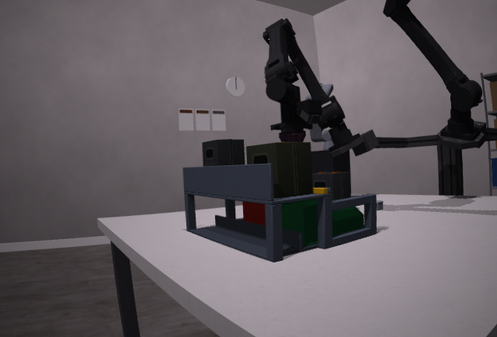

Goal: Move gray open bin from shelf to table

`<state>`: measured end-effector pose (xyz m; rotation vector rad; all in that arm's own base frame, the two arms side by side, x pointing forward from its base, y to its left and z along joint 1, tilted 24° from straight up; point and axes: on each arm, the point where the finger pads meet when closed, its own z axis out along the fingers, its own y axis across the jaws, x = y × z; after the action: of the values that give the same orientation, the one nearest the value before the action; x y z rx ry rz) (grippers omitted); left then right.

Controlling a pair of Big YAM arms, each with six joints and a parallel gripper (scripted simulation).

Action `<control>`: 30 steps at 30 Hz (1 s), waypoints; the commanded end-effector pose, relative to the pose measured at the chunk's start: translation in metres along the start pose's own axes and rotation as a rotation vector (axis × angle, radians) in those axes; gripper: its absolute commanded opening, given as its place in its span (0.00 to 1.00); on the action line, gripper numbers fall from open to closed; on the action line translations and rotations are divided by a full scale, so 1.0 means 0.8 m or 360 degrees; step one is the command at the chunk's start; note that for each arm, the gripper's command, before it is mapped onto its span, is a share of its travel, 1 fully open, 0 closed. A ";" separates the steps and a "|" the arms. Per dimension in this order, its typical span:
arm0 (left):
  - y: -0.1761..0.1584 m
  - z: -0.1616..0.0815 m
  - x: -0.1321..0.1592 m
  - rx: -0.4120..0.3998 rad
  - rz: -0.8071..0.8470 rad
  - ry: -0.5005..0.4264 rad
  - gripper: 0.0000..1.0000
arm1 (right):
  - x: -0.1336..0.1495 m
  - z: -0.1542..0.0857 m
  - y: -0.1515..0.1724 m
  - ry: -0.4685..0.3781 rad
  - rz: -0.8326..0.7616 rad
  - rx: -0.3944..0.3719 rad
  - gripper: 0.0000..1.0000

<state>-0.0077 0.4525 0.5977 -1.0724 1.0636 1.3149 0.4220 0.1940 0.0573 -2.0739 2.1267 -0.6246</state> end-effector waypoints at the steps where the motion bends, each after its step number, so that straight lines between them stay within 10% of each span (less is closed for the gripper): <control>1: 0.007 -0.005 -0.017 -0.0022 -0.0009 -0.0058 1.00 | -0.002 0.002 -0.030 0.0008 -0.0027 -0.0012 0.00; 30: 0.007 -0.005 -0.017 -0.0022 -0.0009 -0.0058 1.00 | -0.007 0.012 -0.037 0.0026 -0.0071 -0.0055 0.00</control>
<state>-0.0077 0.4525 0.5977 -1.0724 1.0636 1.3150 0.4541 0.1950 0.0665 -2.1055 2.1191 -0.6256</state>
